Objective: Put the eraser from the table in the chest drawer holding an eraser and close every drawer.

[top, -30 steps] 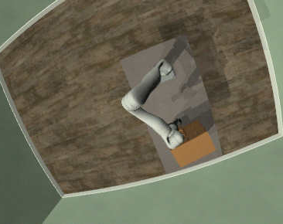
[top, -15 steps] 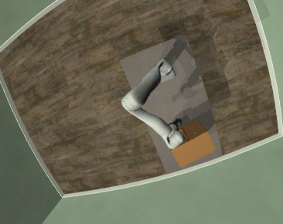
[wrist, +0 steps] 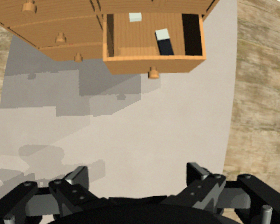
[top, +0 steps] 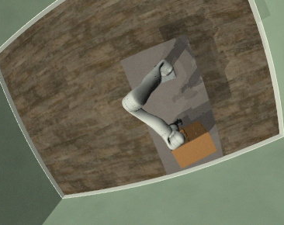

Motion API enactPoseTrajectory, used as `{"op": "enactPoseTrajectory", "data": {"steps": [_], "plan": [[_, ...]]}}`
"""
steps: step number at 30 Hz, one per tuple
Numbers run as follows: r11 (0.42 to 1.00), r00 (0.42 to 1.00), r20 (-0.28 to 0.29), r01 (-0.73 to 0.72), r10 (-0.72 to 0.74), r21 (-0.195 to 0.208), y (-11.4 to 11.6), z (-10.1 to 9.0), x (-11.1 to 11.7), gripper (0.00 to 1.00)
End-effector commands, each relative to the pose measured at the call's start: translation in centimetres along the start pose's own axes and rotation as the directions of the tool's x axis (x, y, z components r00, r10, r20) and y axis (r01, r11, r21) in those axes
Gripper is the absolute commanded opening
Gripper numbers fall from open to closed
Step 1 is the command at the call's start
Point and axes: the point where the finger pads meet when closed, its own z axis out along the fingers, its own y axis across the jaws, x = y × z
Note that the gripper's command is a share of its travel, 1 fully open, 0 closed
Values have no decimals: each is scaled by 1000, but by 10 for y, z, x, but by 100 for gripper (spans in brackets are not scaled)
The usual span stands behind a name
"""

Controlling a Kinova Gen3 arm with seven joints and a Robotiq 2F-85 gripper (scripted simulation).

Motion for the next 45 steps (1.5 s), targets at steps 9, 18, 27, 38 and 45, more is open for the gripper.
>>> {"op": "enactPoseTrajectory", "data": {"steps": [9,18,27,38,45], "plan": [[1000,1000,-1,0,0,-1,1,0,-3,100],[1000,1000,-1,0,0,-1,14,7,-42,100],[1000,1000,-1,0,0,-1,26,14,-79,100],[1000,1000,-1,0,0,-1,30,16,-93,100],[1000,1000,-5,2,-2,1,31,17,-93,100]]}}
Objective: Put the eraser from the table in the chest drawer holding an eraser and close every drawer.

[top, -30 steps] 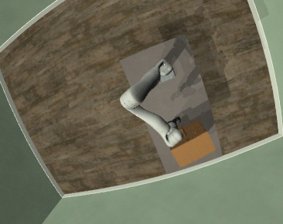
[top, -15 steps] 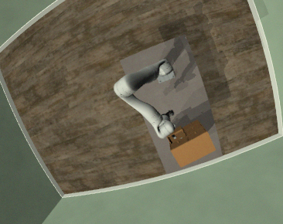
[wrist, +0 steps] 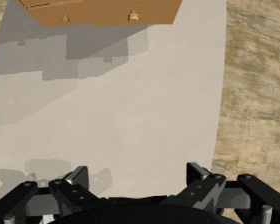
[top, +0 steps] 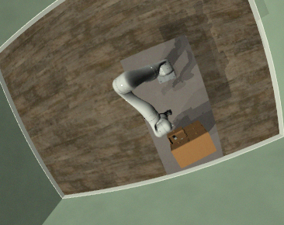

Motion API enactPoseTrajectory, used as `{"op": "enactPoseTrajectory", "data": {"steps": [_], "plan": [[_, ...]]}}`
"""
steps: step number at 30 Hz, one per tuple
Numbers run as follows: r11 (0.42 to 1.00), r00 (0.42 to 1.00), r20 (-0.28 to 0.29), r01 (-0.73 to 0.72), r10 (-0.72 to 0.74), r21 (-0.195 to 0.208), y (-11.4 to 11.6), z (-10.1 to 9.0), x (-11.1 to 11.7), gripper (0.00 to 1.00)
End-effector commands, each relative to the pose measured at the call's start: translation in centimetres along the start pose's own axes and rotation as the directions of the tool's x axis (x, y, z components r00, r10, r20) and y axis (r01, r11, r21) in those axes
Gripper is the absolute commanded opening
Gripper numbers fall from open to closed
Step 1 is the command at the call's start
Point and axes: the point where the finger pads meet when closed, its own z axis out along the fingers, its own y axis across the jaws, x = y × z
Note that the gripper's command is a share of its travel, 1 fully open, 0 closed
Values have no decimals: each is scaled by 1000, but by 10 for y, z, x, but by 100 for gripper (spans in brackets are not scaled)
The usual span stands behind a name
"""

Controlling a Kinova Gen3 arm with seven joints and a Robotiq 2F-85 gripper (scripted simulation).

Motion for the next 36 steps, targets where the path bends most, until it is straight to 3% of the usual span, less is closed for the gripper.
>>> {"op": "enactPoseTrajectory", "data": {"steps": [1,16,27,29,36], "plan": [[1000,1000,-4,0,0,2,0,1,0,100],[999,997,-77,32,-29,36,1,23,14,100],[992,971,-228,90,-68,84,-2,60,39,100],[992,971,-228,90,-68,84,-2,60,39,100],[986,930,-359,130,-84,106,-5,84,56,100]]}}
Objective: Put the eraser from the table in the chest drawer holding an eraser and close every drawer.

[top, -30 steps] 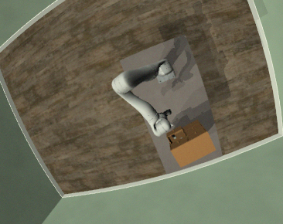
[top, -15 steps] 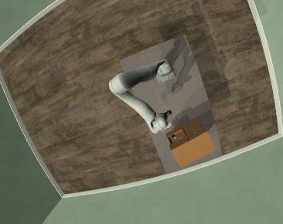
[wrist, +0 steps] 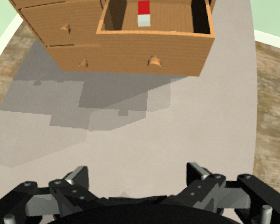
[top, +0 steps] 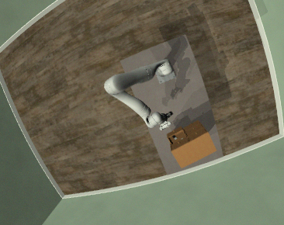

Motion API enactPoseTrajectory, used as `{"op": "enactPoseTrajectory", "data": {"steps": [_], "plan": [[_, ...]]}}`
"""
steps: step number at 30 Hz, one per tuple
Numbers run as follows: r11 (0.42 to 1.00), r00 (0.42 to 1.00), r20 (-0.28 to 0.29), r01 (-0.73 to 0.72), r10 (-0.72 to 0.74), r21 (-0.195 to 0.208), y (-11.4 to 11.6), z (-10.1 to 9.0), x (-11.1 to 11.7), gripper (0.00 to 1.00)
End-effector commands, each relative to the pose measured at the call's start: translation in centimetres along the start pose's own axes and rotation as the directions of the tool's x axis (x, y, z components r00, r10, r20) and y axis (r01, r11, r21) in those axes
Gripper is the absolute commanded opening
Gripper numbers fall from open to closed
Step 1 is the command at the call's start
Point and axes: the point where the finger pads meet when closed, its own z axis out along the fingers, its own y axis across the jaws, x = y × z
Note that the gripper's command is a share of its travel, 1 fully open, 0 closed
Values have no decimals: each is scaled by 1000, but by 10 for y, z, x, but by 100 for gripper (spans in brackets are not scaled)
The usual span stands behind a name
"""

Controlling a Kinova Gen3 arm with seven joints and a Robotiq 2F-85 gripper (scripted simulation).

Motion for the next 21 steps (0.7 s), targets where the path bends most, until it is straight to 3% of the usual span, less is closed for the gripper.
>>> {"op": "enactPoseTrajectory", "data": {"steps": [1,8,11,21], "plan": [[1000,999,-44,-3,4,28,-2,13,-4,100],[999,981,-196,21,-14,37,-2,35,5,100],[999,976,-217,23,-15,37,-2,37,6,100],[1000,910,-413,23,-19,5,-1,48,14,100]]}}
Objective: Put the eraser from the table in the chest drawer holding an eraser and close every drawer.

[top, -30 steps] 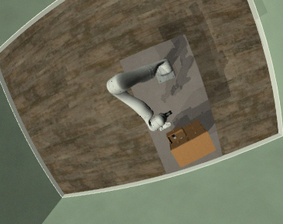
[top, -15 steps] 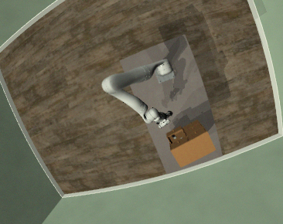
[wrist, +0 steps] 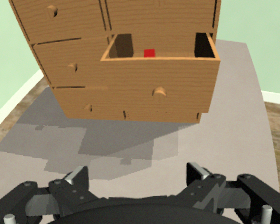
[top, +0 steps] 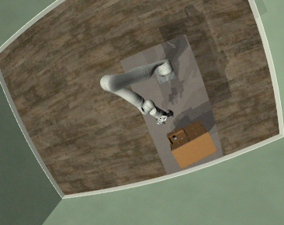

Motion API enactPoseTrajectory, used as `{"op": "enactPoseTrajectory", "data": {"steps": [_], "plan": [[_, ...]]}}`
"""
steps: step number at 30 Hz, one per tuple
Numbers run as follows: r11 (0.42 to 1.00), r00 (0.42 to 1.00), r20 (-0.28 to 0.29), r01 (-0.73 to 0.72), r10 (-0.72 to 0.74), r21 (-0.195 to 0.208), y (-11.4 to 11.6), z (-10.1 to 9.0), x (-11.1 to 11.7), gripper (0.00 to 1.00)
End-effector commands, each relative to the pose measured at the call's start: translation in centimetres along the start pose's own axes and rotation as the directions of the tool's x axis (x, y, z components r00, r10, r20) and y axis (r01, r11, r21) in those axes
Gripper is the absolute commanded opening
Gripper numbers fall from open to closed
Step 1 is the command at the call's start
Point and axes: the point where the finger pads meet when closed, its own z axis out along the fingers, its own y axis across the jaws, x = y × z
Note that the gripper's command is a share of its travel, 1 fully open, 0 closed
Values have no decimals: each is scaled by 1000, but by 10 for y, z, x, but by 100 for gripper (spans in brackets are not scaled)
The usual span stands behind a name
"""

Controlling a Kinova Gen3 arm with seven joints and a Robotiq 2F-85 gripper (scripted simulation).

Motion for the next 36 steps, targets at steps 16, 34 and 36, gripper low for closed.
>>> {"op": "enactPoseTrajectory", "data": {"steps": [16,34,36], "plan": [[994,975,-224,-20,-5,-107,5,-7,3,100],[986,955,-295,-41,-8,-159,10,-17,3,100],[986,955,-296,-41,-8,-160,11,-17,3,100]]}}
